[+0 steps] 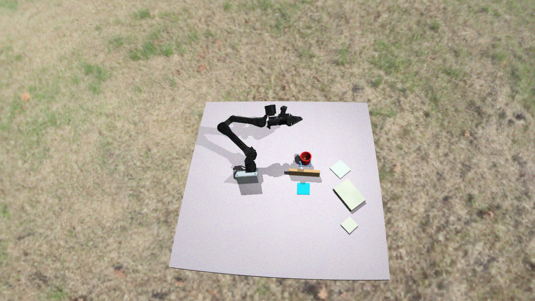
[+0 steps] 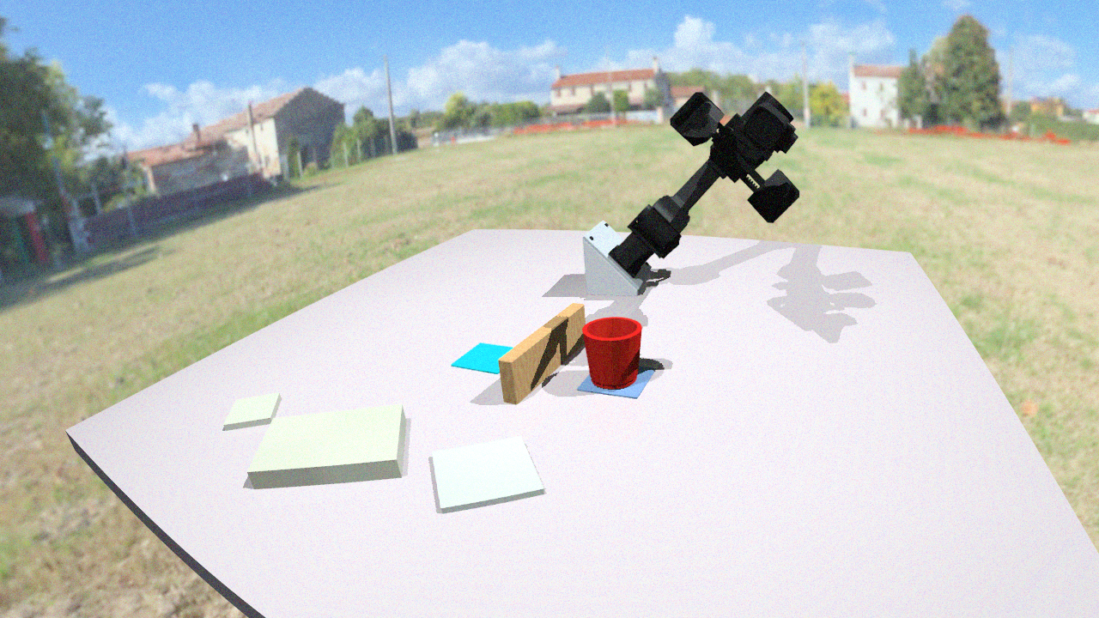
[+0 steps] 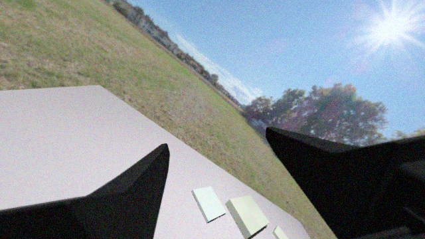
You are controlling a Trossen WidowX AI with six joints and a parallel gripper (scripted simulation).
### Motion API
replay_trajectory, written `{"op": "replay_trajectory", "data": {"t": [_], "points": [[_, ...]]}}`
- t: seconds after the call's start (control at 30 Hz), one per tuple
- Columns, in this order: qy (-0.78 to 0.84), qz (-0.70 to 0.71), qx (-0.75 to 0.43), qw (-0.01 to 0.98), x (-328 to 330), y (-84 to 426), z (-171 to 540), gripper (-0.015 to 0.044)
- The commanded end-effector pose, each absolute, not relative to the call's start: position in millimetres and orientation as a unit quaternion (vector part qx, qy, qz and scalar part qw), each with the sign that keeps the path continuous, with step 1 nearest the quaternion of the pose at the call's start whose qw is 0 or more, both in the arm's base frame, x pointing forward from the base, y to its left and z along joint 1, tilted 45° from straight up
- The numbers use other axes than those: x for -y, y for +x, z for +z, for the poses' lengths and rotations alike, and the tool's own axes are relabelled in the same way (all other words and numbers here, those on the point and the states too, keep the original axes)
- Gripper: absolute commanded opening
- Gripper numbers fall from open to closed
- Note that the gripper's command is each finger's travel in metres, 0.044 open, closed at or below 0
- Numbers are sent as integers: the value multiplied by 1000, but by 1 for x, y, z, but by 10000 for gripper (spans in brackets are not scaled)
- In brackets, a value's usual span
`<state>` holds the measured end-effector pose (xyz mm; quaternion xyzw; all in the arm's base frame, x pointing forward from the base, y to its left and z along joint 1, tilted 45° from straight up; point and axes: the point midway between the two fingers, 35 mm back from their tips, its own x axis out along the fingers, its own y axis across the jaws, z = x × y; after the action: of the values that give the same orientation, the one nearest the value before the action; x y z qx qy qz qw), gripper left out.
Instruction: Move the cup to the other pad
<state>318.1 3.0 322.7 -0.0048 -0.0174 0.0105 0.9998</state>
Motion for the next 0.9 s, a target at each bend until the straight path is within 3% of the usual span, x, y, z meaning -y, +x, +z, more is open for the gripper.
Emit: {"op": "replay_trajectory", "data": {"t": [0.0, 0.3, 0.6, 0.8, 0.87], "points": [[-2, 12, 11, 1000, -3, 320, 321, 374], [170, 33, -317, 933, 5, 366, 211, 148], [424, -56, -593, 682, 18, 350, 121, 148], [564, -117, -689, 440, 15, 338, 103, 148], [578, -125, -695, 410, 15, 338, 103, 148]]}}
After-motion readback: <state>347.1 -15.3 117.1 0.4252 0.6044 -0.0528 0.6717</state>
